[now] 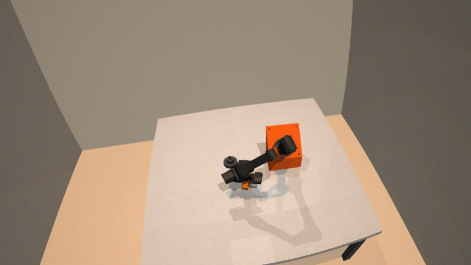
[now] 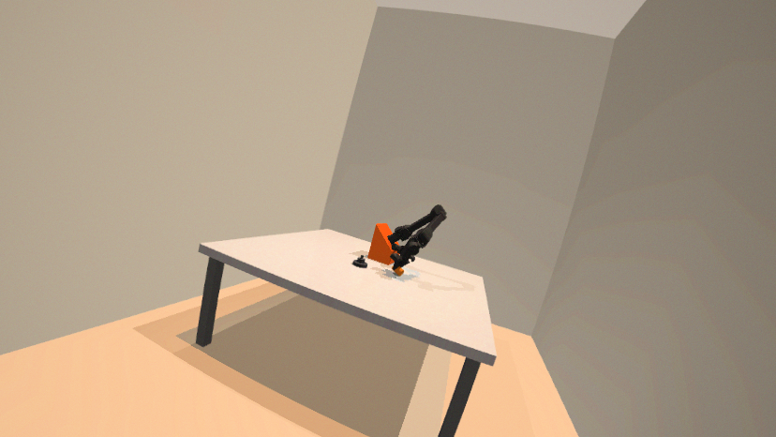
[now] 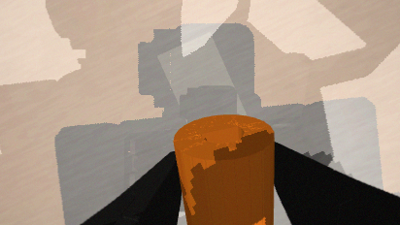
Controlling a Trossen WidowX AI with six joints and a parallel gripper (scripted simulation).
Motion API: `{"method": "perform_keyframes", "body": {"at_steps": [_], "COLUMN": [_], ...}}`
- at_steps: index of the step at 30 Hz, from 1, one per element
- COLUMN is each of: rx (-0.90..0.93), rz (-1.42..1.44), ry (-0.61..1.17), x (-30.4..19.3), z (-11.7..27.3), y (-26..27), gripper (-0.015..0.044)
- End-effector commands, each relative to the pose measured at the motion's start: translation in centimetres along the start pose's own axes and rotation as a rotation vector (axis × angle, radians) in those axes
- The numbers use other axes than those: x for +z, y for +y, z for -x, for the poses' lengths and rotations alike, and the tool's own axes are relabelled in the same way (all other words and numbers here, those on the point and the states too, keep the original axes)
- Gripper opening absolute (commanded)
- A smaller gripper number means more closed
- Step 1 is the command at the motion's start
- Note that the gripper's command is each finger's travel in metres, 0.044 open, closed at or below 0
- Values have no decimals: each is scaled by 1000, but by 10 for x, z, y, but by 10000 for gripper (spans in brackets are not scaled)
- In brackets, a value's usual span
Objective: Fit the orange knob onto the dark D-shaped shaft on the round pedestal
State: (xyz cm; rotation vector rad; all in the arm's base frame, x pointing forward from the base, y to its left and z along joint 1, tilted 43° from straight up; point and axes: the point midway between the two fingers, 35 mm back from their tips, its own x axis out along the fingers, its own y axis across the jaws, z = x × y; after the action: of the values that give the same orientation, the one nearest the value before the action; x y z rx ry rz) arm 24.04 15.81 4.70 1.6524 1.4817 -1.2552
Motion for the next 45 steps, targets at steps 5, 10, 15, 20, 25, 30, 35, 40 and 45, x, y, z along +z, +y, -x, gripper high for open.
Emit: {"method": "perform_keyframes", "body": {"at_steps": [5,10,15,20,25,30,35,40,45], "rx": [1,0,0,-1,-1,-2,-3,-3,-6], "rz": [-6,-6,-6,-6,-6,-6,-6,-6,-5], "ry": [-153,-239,-325,-411,-497,-583,-669,-755,-808], "x": [-6,-11,-16,-21,-26,-32,-37,-43,-48], "z": [6,9,12,14,16,17,18,19,19], "y": [1,1,1,1,1,1,1,1,1], "gripper": [181,181,181,181,181,181,181,181,181]}}
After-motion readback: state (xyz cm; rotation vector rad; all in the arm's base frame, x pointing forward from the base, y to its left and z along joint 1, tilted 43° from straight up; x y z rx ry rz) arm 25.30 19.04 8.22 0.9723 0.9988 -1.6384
